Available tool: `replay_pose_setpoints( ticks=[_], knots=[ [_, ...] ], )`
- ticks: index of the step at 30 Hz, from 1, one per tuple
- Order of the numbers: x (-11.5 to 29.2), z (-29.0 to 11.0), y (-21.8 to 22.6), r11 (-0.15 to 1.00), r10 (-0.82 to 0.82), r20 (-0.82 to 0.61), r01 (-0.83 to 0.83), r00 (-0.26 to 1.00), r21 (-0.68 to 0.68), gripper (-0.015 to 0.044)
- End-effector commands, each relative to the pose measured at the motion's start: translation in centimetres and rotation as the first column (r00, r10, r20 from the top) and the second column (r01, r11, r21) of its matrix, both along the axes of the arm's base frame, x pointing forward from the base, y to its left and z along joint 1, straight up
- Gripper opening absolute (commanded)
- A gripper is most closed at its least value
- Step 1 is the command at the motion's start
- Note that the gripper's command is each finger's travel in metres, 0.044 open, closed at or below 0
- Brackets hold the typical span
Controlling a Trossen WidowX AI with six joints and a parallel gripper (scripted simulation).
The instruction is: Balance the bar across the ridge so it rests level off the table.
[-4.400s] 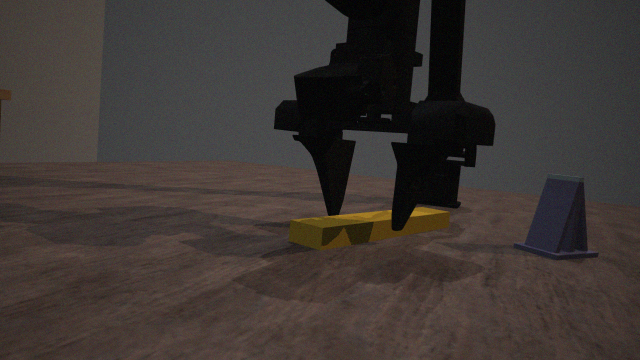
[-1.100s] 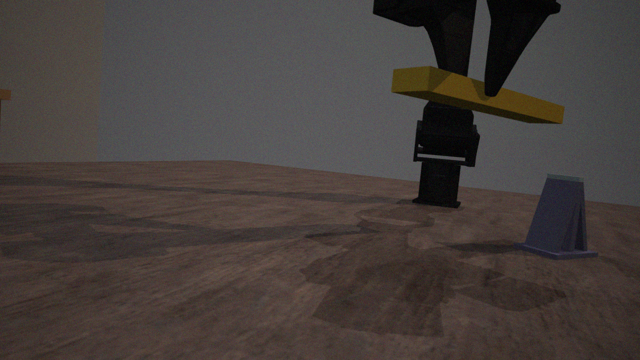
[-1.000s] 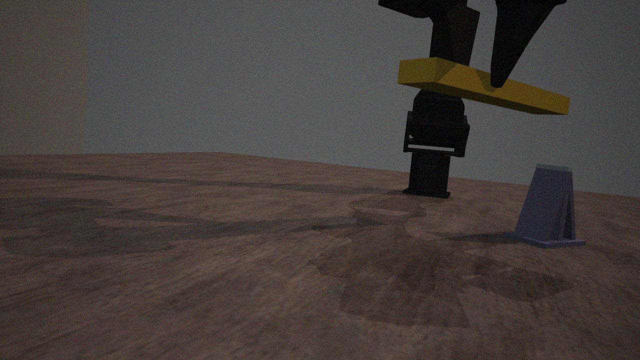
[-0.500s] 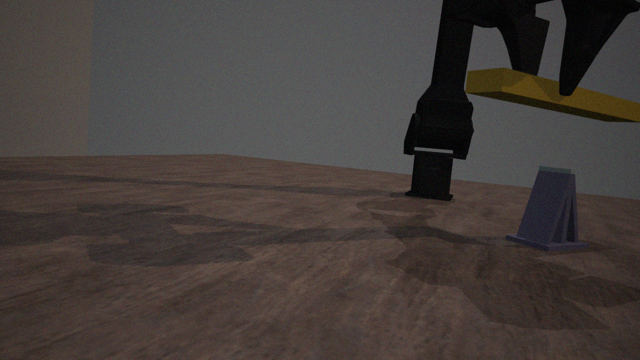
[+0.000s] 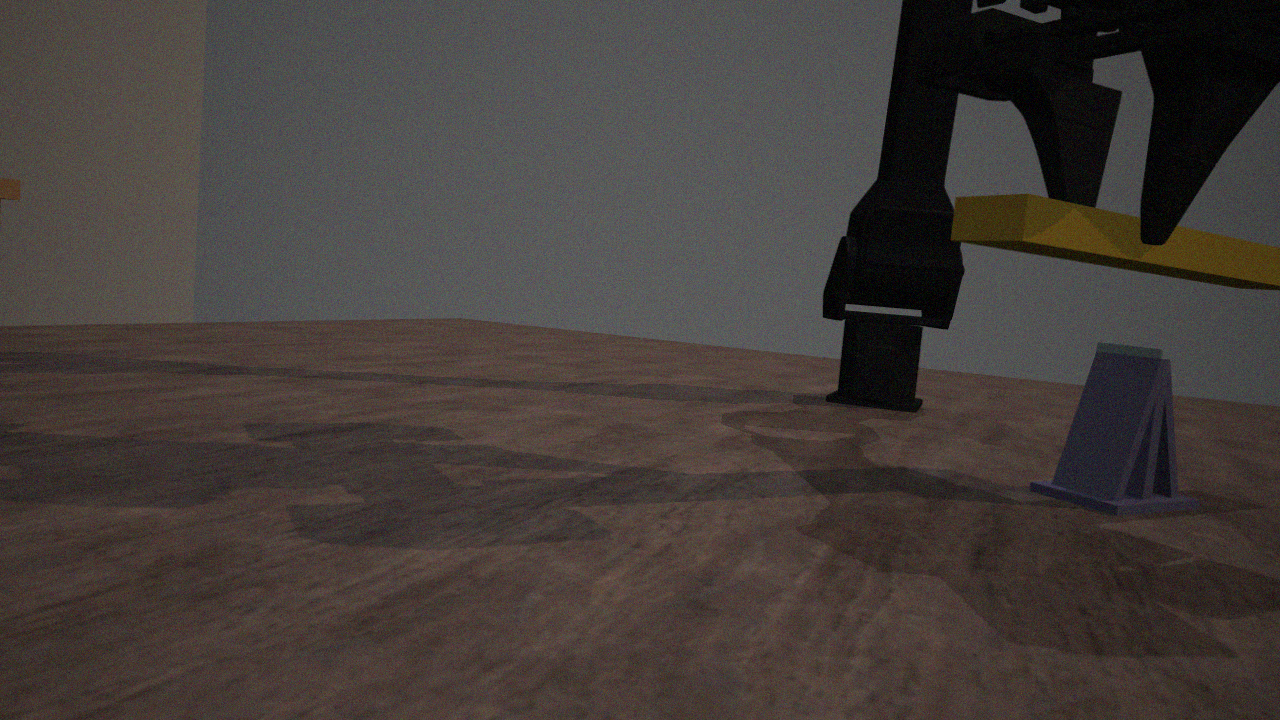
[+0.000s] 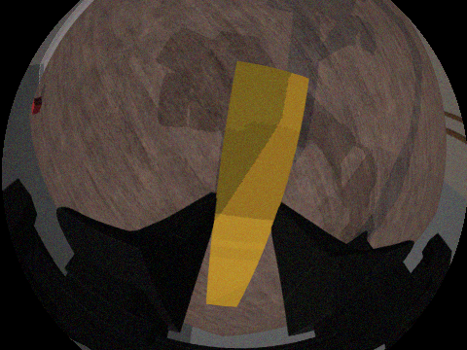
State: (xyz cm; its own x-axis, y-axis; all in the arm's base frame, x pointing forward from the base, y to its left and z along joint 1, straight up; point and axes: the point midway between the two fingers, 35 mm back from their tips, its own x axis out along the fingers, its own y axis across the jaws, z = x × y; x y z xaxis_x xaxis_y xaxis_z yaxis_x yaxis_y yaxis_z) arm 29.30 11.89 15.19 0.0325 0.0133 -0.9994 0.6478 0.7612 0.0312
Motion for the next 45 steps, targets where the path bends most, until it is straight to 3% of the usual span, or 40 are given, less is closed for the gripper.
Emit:
replay_pose_setpoints(
  ticks=[1,14,45],
  knots=[
    [-0.1,-0.7,-0.1,1.0,-0.005,-0.003,0.005,1.0,-0.001,0.0],
    [-0.1,-2.7,-0.2,1.0,-0.005,-0.003,0.005,1.0,-0.001,0.0],
    [-0.1,-2.8,-0.2,1.0,-0.005,-0.003,0.005,1.0,-0.001,0.0]
  ],
)
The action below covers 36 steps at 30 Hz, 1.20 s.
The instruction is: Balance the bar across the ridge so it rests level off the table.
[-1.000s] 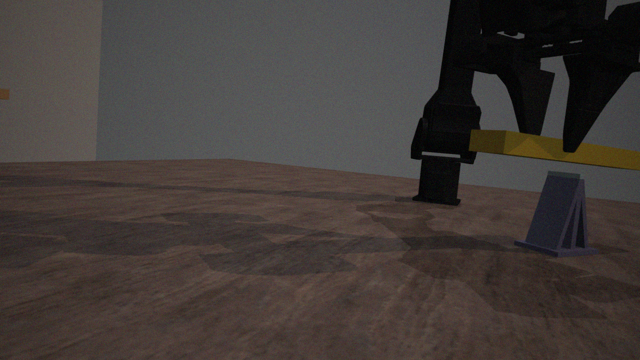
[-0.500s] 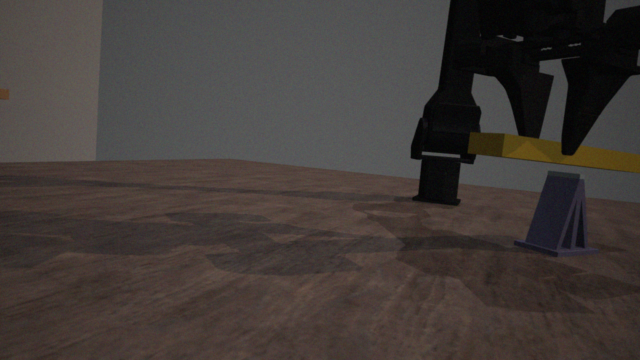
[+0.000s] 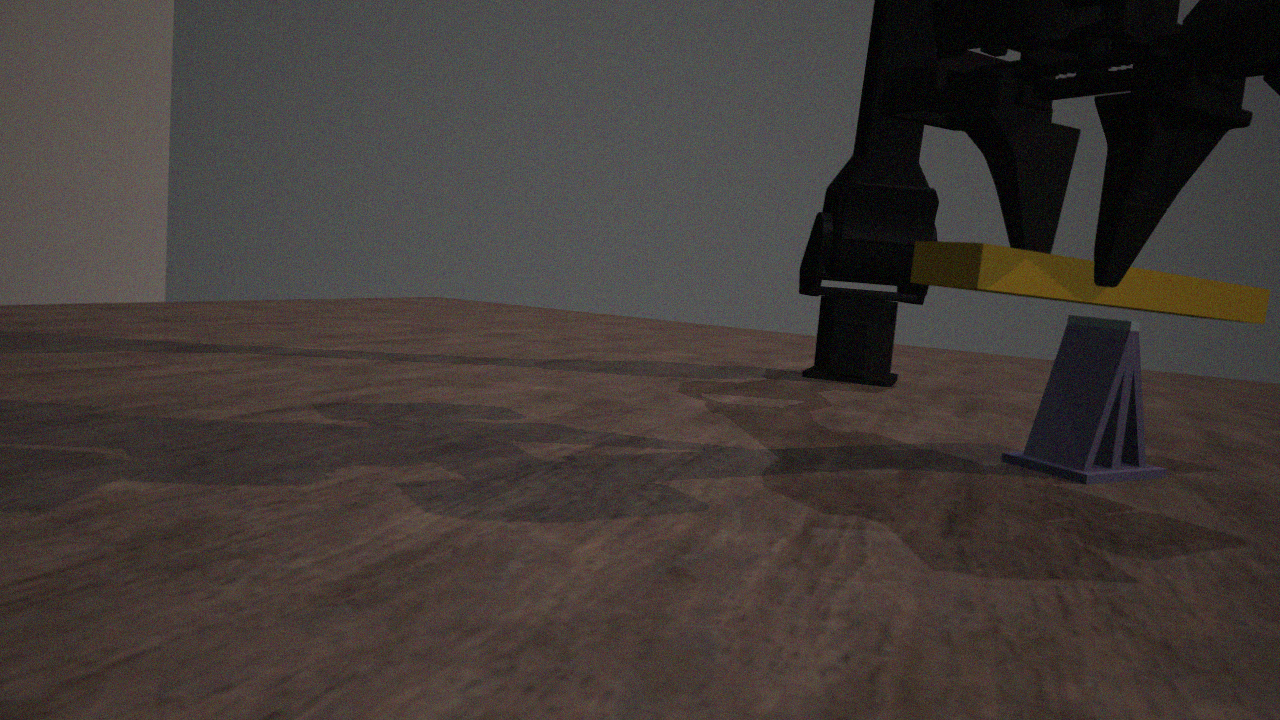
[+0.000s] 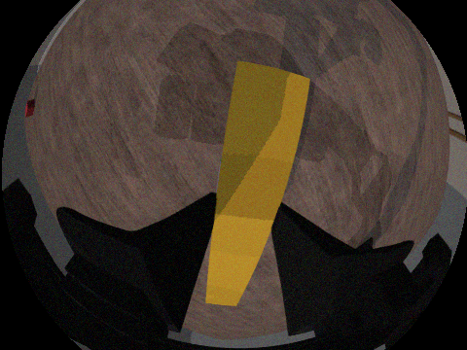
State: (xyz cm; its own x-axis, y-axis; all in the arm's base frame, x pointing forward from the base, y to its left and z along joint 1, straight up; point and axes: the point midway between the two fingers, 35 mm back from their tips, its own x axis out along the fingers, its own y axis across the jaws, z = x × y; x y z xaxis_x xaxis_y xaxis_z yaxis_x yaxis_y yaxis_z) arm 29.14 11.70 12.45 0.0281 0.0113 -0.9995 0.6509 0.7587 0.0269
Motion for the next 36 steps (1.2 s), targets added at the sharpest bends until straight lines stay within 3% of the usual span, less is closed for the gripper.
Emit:
replay_pose_setpoints(
  ticks=[1,36],
  knots=[
    [0.02,-0.05,0.0,1.0,-0.002,0.002,0.002,1.0,0.001,0.0],
    [0.02,-0.34,0.01,1.0,-0.002,0.002,0.002,1.0,0.001,0.0]
  ],
)
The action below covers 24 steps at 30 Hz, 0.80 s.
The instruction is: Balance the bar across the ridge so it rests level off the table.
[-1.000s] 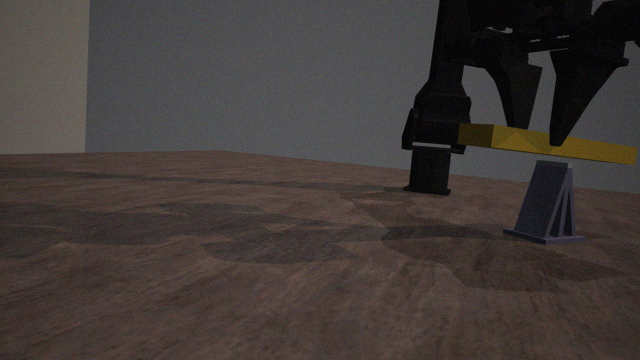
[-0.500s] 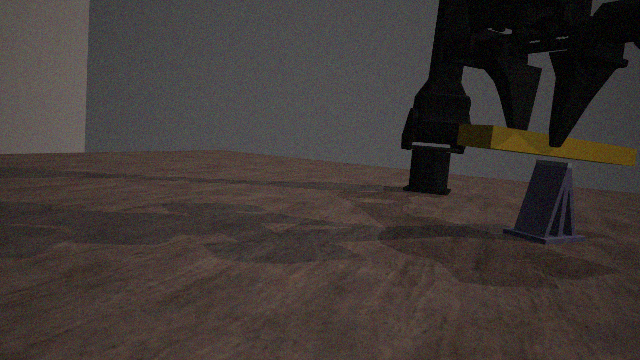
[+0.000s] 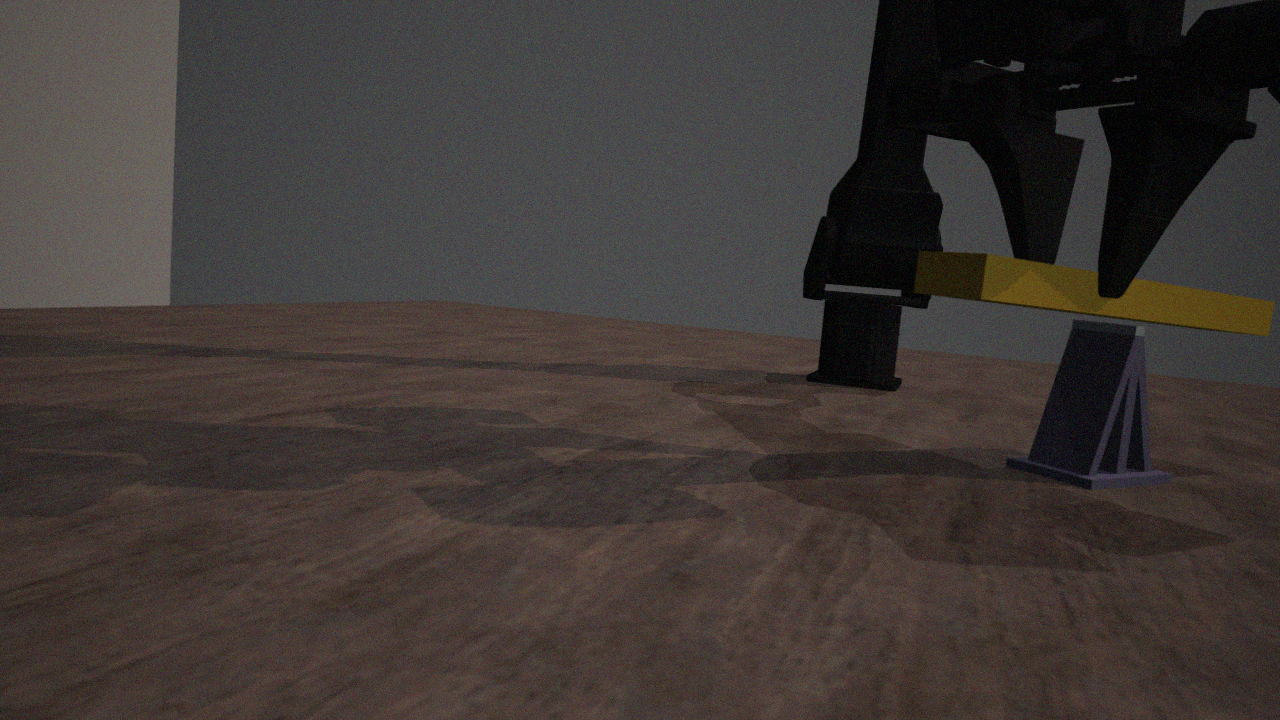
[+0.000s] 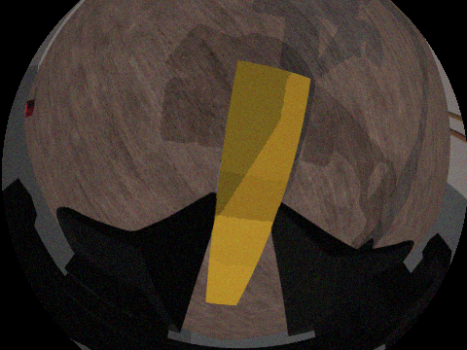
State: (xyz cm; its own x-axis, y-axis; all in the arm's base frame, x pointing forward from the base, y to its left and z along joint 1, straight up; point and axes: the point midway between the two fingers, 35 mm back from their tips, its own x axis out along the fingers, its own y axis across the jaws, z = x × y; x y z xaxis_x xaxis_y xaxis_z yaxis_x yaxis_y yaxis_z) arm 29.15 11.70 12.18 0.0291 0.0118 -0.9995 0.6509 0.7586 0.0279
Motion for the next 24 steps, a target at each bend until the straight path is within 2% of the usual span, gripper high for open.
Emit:
replay_pose_setpoints(
  ticks=[1,24],
  knots=[
    [0.02,-0.08,0.01,1.0,-0.001,0.001,0.001,1.0,0.0,0.0],
    [0.02,-0.27,0.02,1.0,-0.001,0.001,0.001,1.0,0.0,0.0]
  ],
)
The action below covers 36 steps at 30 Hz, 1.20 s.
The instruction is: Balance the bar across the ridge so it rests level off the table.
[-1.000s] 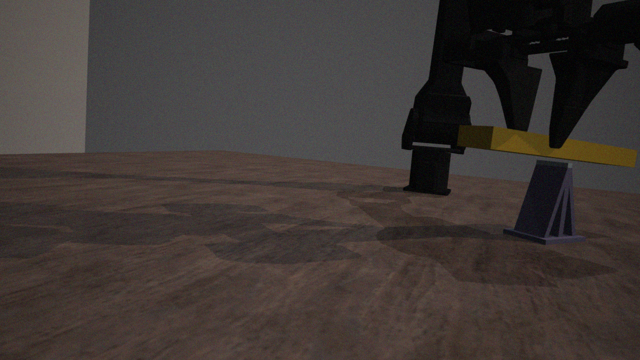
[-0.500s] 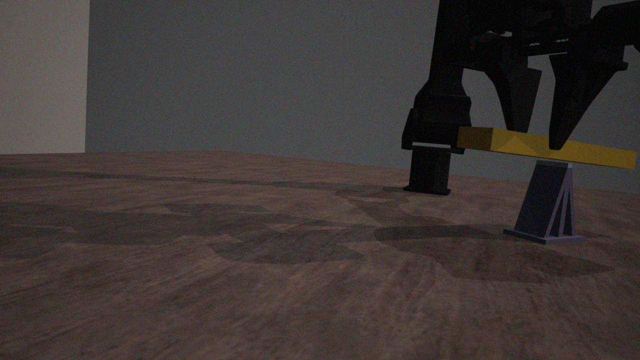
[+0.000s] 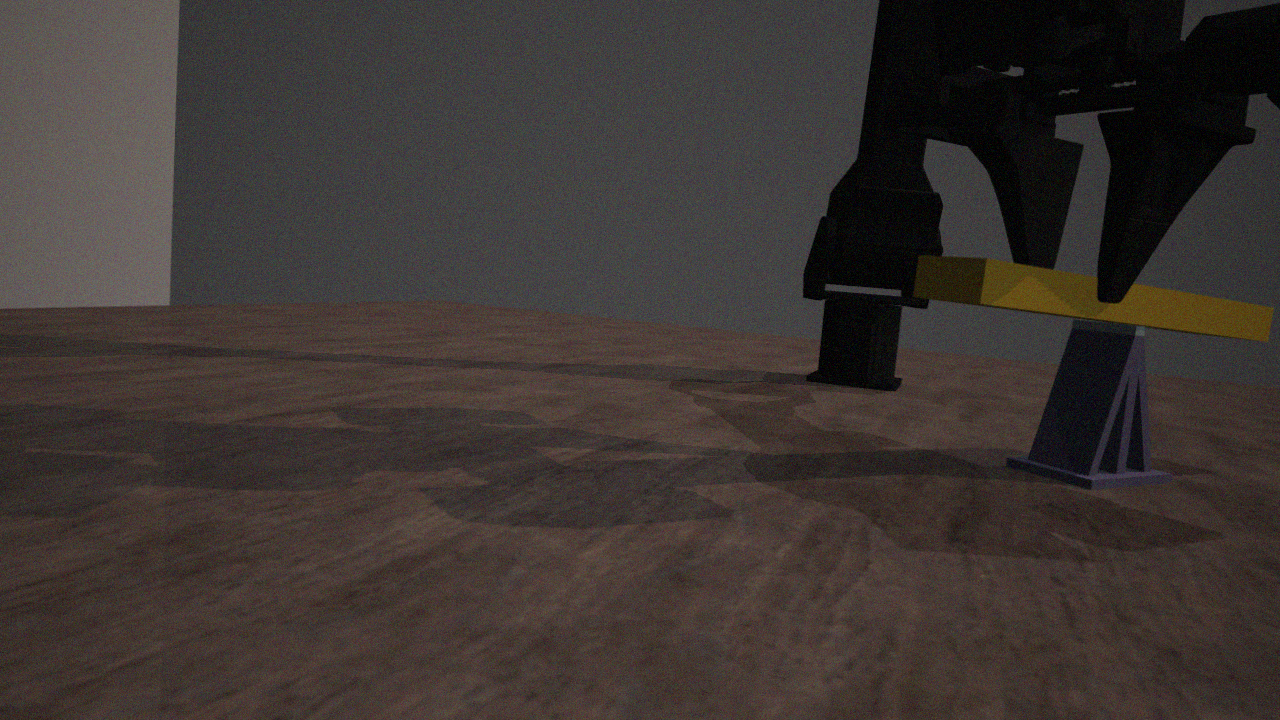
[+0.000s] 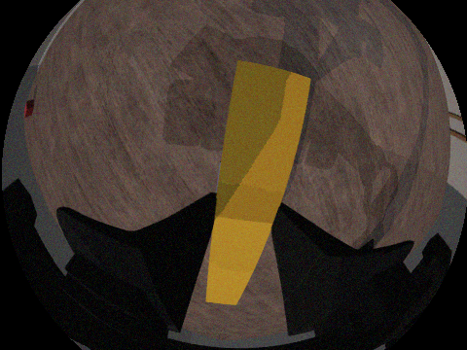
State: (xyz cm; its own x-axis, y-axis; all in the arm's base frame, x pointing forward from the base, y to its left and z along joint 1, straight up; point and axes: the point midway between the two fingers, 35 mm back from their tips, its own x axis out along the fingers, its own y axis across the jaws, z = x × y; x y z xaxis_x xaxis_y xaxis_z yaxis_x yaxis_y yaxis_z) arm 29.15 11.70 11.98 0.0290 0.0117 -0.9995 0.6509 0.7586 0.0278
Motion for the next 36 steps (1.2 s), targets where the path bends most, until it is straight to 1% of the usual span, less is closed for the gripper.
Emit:
replay_pose_setpoints(
  ticks=[1,36],
  knots=[
    [0.02,-0.08,0.02,1.0,-0.001,0.001,0.001,1.0,0.0,0.0],
    [0.0,-0.37,0.0,1.0,-0.001,0.001,0.001,1.0,0.0,0.0]
  ],
)
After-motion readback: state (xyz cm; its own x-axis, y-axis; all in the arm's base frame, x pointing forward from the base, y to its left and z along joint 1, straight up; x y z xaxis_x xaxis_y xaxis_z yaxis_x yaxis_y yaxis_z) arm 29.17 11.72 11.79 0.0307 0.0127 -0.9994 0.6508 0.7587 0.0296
